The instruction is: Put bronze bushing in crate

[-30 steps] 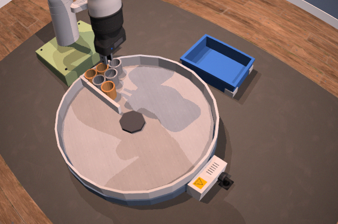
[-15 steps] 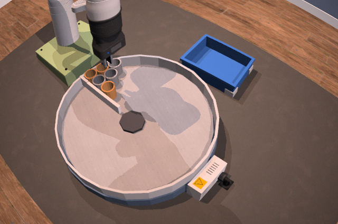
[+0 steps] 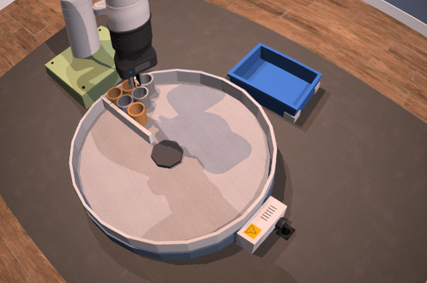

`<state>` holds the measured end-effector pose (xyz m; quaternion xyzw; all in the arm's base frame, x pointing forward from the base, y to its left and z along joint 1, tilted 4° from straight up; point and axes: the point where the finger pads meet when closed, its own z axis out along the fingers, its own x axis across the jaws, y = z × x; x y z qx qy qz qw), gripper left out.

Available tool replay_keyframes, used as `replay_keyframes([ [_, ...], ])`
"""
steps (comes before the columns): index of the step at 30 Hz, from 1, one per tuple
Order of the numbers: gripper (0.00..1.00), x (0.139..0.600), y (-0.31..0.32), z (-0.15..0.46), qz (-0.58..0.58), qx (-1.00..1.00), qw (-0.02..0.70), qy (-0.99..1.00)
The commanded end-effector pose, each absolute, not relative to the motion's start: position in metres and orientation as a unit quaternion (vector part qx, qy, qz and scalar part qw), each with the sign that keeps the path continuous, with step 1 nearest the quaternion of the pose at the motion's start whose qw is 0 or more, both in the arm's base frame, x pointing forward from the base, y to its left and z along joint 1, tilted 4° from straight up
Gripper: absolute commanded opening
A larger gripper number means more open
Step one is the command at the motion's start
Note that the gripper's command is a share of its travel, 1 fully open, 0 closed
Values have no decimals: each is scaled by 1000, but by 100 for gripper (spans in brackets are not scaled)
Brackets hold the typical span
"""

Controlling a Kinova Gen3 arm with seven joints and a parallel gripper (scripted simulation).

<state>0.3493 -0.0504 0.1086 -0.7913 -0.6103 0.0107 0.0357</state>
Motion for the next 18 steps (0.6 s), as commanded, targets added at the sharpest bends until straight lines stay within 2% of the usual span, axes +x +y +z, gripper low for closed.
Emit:
replay_keyframes([
  [1, 34, 350, -50, 109, 10, -791, 35, -610],
  [7, 34, 355, -53, 105, 14, -859, 34, -511],
  [18, 34, 355, -53, 105, 14, -859, 34, -511],
])
